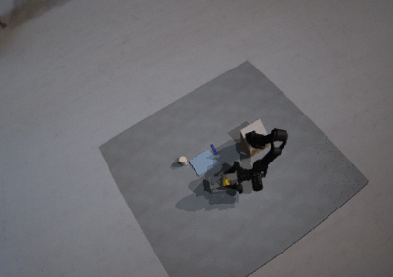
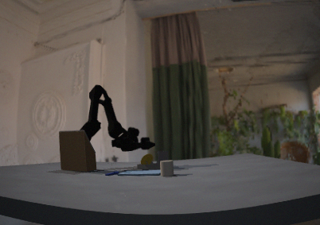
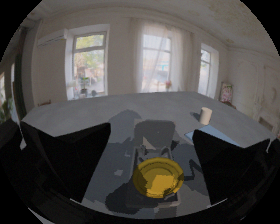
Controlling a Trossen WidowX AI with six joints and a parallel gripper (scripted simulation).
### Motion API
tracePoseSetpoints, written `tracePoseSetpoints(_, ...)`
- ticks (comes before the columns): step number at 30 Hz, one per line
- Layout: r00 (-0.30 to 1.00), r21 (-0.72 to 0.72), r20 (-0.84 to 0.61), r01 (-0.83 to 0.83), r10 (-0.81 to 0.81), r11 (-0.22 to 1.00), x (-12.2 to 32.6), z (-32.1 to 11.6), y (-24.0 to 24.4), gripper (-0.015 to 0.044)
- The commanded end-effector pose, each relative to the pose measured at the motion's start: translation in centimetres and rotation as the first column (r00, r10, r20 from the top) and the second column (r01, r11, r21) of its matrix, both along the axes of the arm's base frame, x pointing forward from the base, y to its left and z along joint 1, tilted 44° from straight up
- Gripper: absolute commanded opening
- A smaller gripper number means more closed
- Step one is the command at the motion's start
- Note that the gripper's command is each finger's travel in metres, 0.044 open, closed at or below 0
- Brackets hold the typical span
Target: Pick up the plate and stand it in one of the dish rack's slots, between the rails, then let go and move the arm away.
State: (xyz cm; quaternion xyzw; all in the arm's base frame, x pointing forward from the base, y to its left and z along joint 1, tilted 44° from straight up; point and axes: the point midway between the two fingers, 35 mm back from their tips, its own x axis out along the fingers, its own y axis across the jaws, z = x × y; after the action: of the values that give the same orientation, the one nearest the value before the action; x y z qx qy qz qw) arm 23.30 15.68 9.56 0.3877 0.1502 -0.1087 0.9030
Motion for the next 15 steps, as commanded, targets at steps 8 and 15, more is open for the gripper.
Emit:
tracePoseSetpoints(8,1.000,-0.035,0.009,-0.006,0.007,0.999,0.6,4.1,-4.1,0.0400)
tracePoseSetpoints(15,0.992,-0.204,-0.120,-0.051,0.027,0.978,1.9,2.9,-5.0,0.0400)
